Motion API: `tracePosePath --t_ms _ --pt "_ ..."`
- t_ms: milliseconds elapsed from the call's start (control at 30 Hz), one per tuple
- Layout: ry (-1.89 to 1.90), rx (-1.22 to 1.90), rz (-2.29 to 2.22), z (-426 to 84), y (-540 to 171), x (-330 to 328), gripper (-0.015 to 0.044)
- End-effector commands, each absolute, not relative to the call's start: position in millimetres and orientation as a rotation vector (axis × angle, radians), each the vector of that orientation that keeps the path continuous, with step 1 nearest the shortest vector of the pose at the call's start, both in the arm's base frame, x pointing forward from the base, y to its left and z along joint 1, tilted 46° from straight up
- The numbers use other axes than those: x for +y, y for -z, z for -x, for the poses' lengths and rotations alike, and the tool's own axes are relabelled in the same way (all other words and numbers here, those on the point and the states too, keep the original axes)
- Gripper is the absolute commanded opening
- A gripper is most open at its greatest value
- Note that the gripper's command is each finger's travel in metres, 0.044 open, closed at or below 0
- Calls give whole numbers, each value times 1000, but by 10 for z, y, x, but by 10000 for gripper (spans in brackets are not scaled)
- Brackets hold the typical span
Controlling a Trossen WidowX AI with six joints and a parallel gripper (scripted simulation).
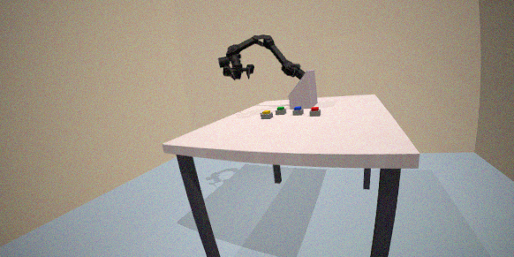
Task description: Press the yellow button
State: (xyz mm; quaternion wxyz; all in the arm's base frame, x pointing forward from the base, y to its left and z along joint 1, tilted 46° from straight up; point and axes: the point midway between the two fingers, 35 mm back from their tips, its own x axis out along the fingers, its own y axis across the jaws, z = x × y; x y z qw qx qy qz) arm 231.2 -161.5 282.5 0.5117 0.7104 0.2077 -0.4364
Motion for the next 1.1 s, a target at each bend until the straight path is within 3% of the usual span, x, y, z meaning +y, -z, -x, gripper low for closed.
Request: tracePosePath --t_ms 0,600,1000,1067 --pt "1059 733 -1313 -2540 -2372 -1633 400" --pt "611 1433 596 -3152 -1000 -1007 400" --pt "586 1446 672 -3164 -968 -968 400" --pt "586 1446 671 -3178 -895 -1039 347"
